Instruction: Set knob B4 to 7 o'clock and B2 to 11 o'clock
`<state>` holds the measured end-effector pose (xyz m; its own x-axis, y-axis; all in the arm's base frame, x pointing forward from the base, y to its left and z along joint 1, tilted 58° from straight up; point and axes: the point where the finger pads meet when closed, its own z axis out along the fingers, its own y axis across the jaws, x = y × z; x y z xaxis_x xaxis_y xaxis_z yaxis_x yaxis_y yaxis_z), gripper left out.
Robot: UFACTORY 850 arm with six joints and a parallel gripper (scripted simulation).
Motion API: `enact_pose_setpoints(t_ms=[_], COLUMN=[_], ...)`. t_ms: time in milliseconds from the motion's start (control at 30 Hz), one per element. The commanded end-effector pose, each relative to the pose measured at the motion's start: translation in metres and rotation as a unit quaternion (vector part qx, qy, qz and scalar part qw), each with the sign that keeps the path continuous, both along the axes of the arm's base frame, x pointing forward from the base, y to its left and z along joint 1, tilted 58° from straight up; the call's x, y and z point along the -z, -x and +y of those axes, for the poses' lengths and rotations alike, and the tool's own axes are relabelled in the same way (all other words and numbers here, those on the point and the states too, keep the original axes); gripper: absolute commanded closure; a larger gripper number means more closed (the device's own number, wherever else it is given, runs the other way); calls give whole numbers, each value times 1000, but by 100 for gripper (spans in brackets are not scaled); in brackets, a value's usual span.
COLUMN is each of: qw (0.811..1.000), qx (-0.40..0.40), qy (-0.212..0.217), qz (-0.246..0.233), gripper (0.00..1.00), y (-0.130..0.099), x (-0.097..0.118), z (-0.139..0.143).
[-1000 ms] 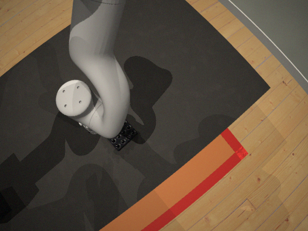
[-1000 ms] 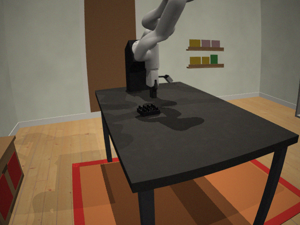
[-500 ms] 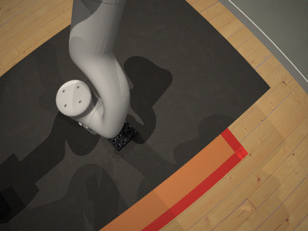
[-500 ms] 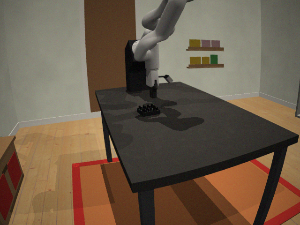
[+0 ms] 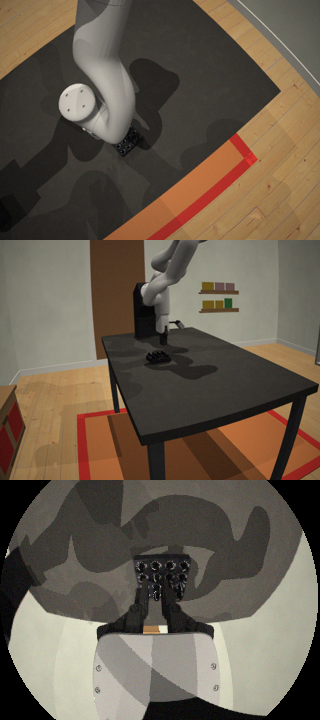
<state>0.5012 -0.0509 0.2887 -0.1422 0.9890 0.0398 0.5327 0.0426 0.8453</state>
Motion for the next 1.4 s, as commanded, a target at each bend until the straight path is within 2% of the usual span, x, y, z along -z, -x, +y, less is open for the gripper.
enact_pose_setpoints(t_ms=[0, 1367], qw=[1000, 1000], qx=[0, 0], qy=[0, 0], qz=[0, 0], gripper=[81, 81], y=[-1, -33], x=[1, 20], z=[0, 5])
